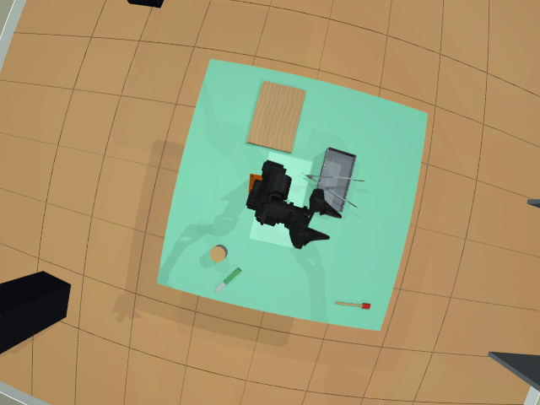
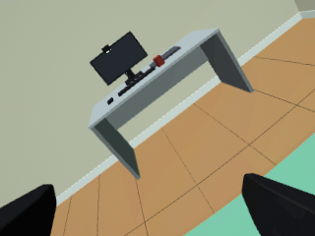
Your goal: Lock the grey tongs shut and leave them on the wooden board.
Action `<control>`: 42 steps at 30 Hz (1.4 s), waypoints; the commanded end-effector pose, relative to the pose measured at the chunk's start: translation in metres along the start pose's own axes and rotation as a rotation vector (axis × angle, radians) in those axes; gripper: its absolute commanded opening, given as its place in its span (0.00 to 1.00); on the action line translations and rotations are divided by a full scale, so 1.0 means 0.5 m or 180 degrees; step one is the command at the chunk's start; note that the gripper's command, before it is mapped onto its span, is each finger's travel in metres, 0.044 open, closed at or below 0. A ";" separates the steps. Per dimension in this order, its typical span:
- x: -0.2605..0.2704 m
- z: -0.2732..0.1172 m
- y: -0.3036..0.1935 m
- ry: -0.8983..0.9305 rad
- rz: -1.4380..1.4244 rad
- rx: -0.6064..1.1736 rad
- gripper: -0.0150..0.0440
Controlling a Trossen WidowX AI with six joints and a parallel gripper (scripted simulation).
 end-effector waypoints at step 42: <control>-0.579 -0.137 0.289 0.1215 0.1014 -0.2108 1.00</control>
Point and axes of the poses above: the point midway between the two fingers, 35 mm back from their tips, its own z axis out along the fingers, its own x axis across the jaws, y = z × x, the point moved 9 cm from there along -z, back along the fingers, and after that the axes turned 8 degrees about z, right-handed, at the moved point
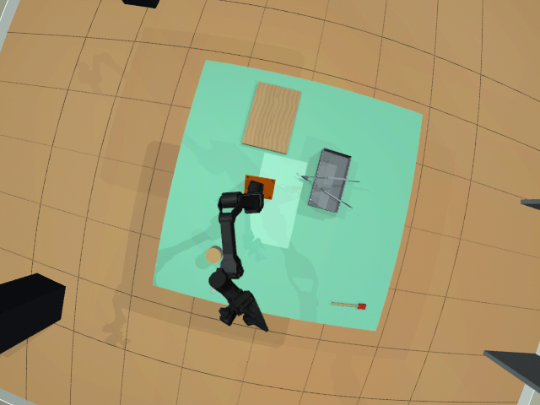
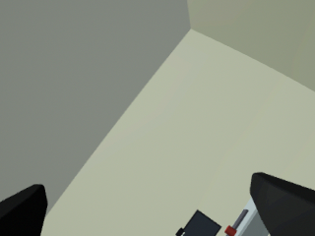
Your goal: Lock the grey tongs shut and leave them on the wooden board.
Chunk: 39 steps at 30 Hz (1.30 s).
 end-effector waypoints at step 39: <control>-0.431 0.105 -0.202 -0.1072 0.0594 0.0394 1.00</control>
Point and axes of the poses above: the point midway between the two fingers, 35 mm back from their tips, its own z axis out along the fingers, its own x axis across the jaws, y = z × x, the point moved 9 cm from there along -z, back along the fingers, and after that the axes turned 8 degrees about z, right-handed, at the moved point
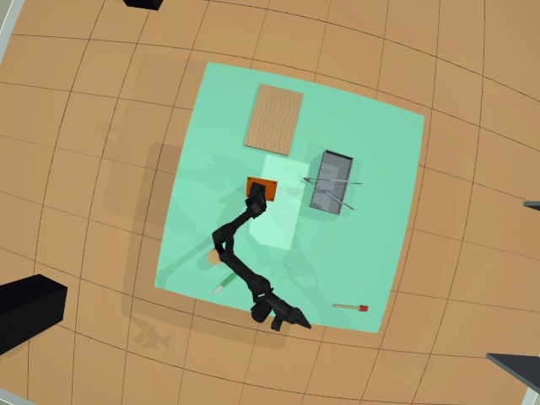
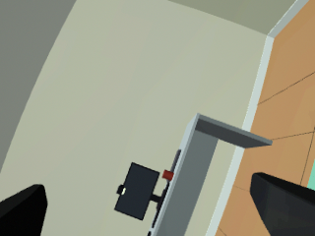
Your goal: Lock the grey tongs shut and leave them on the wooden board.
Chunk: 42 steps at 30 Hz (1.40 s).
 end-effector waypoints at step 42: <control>-0.048 -0.009 -0.926 0.2638 -0.5069 0.5895 1.00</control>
Point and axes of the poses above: the point midway between the two fingers, 35 mm back from their tips, its own z axis out along the fingers, its own x axis across the jaws, y = z × x, the point moved 9 cm from there along -z, back along the fingers, and after that the axes turned 8 degrees about z, right-handed, at the moved point
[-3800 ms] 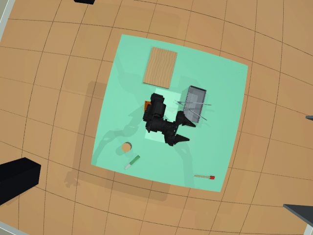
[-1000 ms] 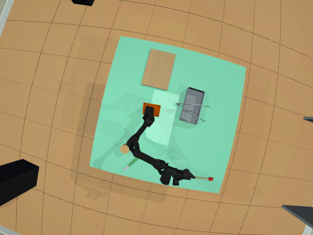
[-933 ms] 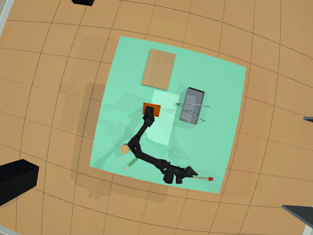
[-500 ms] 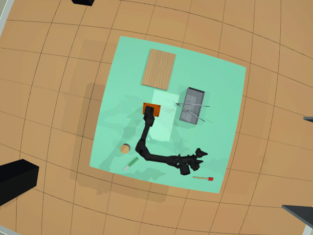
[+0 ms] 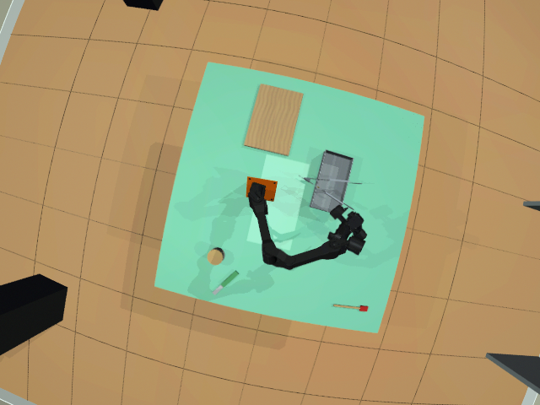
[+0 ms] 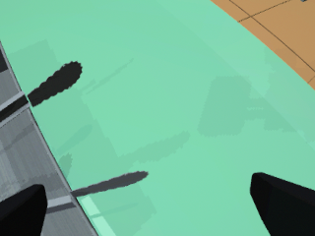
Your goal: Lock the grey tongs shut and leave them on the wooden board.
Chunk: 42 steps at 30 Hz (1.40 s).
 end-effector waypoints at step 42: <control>0.375 0.169 0.077 0.2486 -0.6094 0.1633 1.00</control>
Point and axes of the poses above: the point midway between the two fingers, 35 mm back from their tips, its own z axis out along the fingers, its own x axis across the jaws, y = z × x, the point moved 9 cm from there along -z, back along the fingers, and after that the axes turned 8 degrees about z, right-handed, at the moved point
